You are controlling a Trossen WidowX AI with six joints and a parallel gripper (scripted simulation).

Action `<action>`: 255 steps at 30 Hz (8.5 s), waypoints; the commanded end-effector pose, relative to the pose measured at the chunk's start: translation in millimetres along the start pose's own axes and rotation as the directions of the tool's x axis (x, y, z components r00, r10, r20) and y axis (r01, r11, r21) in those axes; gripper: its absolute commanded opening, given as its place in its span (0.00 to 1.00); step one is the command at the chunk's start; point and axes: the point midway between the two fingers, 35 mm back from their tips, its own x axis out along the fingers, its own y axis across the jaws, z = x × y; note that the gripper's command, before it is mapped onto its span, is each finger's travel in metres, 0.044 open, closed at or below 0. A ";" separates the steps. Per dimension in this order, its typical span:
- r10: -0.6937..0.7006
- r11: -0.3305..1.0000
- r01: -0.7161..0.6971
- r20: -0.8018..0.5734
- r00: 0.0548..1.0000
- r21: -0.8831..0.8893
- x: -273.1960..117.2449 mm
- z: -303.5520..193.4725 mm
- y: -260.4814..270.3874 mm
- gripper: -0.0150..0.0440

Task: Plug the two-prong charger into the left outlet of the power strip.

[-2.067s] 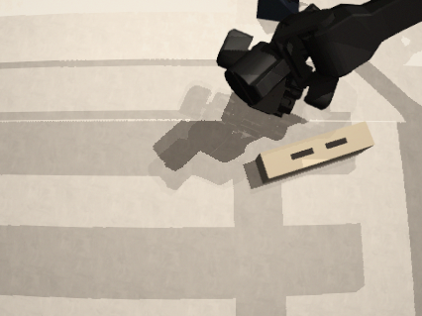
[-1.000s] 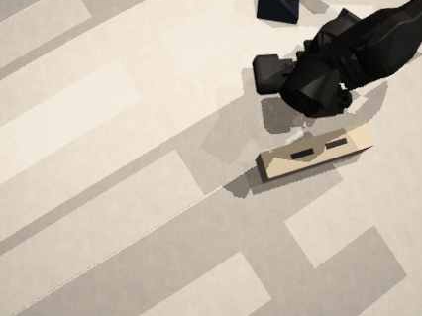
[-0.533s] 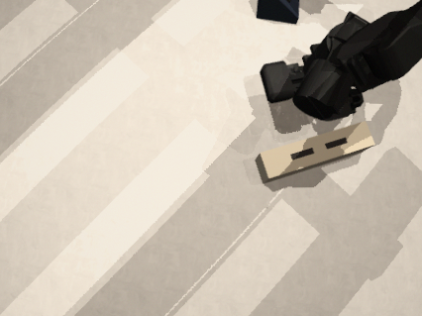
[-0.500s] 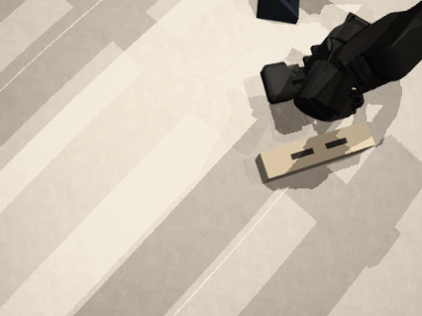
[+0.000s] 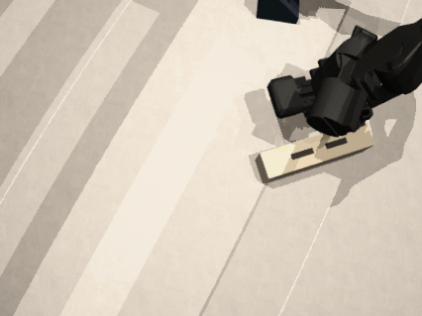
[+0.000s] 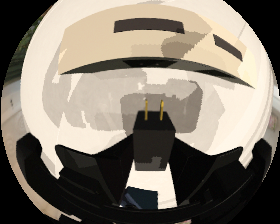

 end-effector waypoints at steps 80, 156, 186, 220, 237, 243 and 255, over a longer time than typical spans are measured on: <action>0.003 1.000 -0.003 0.007 1.000 -0.025 -1.7 32.5 4.4 0.25; 0.003 1.000 -0.003 0.009 1.000 -0.026 -1.1 56.8 5.7 0.25; 0.003 1.000 -0.003 0.008 1.000 -0.026 -2.2 53.1 5.7 0.25; 0.003 1.000 -0.003 0.008 1.000 -0.026 -5.5 54.3 6.2 0.25; 0.003 1.000 -0.003 0.009 1.000 -0.026 -3.9 55.2 6.4 0.25; 0.003 1.000 -0.003 0.009 1.000 -0.026 -3.1 55.2 6.4 0.25; -0.001 1.000 0.001 -0.016 1.000 -0.006 -2.6 47.3 4.6 0.25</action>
